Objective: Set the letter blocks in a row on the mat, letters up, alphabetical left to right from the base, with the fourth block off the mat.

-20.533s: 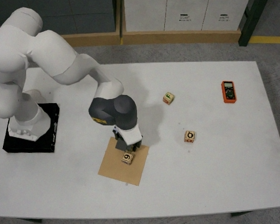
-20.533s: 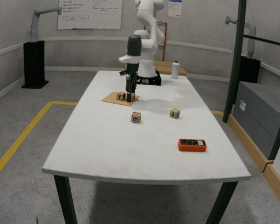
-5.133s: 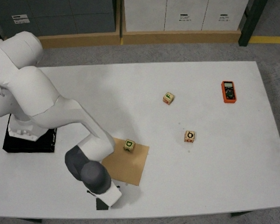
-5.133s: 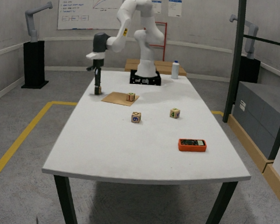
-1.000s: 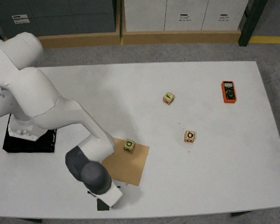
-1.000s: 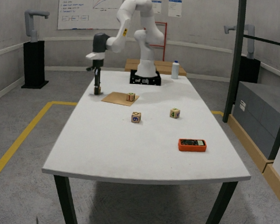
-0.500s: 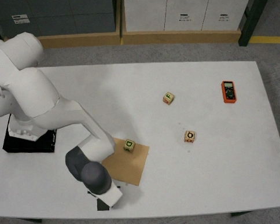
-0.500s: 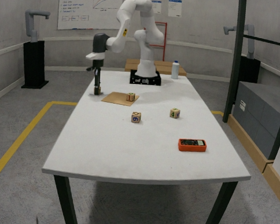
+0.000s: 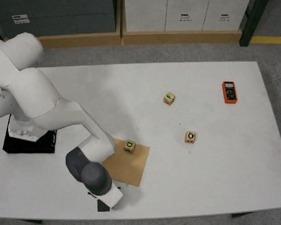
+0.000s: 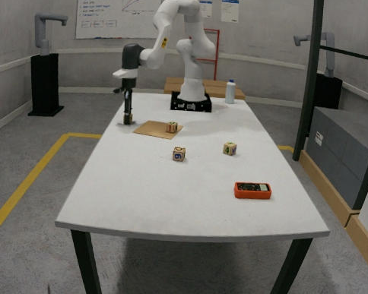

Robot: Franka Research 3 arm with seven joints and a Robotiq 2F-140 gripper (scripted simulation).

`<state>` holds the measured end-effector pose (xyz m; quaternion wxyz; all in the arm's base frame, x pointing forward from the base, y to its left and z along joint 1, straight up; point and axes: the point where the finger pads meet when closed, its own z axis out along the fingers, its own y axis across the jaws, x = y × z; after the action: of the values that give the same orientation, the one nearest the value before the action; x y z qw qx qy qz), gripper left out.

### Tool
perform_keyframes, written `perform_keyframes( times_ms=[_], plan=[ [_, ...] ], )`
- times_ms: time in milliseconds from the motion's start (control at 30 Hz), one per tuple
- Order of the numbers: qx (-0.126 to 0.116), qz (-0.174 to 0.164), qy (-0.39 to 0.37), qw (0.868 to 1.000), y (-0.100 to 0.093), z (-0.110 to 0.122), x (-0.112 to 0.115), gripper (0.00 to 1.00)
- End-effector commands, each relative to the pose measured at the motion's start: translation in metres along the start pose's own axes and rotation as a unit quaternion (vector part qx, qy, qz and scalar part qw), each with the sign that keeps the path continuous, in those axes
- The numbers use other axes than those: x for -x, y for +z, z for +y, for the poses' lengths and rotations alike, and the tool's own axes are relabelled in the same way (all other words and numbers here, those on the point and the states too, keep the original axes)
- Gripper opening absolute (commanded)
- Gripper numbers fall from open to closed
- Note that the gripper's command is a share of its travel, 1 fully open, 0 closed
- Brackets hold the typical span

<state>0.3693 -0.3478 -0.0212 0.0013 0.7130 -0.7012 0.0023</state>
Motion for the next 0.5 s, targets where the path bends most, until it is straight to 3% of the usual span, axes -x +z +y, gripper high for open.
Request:
perform_keyframes(
  times_ms=[0,467],
  plan=[
    [-0.001,0.001,-0.001,1.000,-0.0001,-0.0008,-0.0008,0.33],
    [-0.001,0.001,-0.001,1.000,-0.0001,-0.0008,-0.0008,0.35]
  ],
)
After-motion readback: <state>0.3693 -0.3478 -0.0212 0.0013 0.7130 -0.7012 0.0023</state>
